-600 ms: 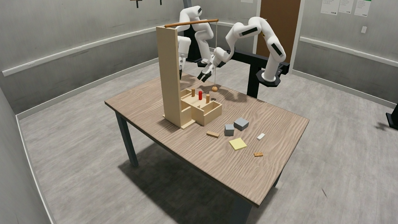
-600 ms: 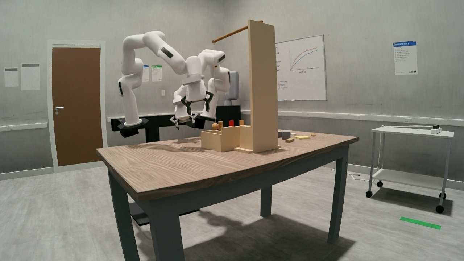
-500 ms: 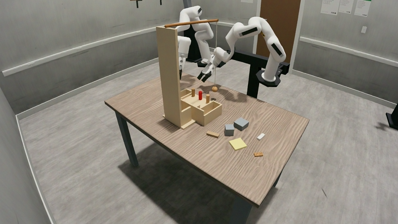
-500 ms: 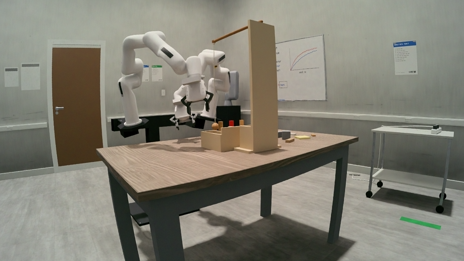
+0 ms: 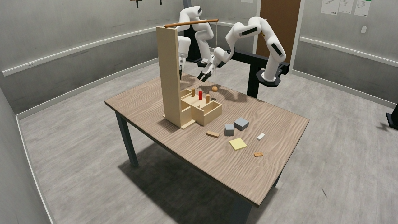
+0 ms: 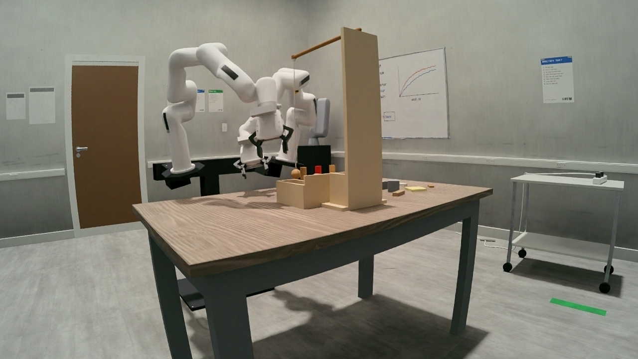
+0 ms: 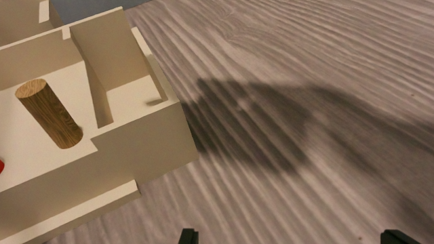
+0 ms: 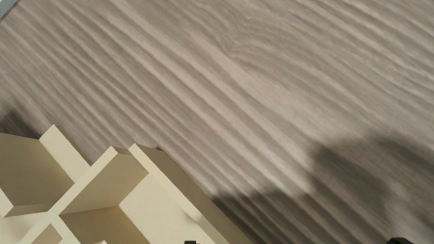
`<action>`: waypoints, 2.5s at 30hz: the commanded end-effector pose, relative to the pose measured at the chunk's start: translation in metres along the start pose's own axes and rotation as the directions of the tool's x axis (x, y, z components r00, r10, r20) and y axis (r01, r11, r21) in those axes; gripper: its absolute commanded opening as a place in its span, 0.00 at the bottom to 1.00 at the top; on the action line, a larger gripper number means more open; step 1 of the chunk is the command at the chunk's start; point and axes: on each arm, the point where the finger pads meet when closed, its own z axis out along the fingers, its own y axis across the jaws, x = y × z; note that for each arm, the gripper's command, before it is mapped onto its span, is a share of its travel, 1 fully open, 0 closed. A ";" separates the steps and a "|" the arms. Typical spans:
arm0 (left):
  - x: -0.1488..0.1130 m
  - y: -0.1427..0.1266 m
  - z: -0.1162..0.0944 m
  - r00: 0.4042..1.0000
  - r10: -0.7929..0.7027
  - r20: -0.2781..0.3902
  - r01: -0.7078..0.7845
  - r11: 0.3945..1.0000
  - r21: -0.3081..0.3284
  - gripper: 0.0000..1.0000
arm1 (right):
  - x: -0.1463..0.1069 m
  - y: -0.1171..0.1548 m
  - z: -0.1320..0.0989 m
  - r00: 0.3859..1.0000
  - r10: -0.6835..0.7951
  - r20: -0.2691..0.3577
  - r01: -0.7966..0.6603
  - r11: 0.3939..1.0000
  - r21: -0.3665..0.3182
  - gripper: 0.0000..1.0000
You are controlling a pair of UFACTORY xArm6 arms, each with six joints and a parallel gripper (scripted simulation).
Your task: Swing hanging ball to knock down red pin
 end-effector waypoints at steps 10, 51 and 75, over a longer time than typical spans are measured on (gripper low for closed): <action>0.005 -0.001 -0.013 0.993 0.118 -0.013 -0.118 0.993 0.014 1.00 | 0.027 0.013 0.001 1.000 0.020 -0.004 -0.020 1.000 -0.019 1.00; 0.009 -0.028 -0.114 0.438 0.896 0.065 -0.893 0.427 0.141 1.00 | 0.301 0.393 -0.036 0.938 0.347 0.028 -0.319 0.889 -0.327 1.00; -0.002 -0.056 -0.166 -0.109 0.974 0.198 -0.984 -0.134 0.119 1.00 | 0.276 0.644 -0.141 0.835 0.546 0.066 -0.480 0.783 -0.395 1.00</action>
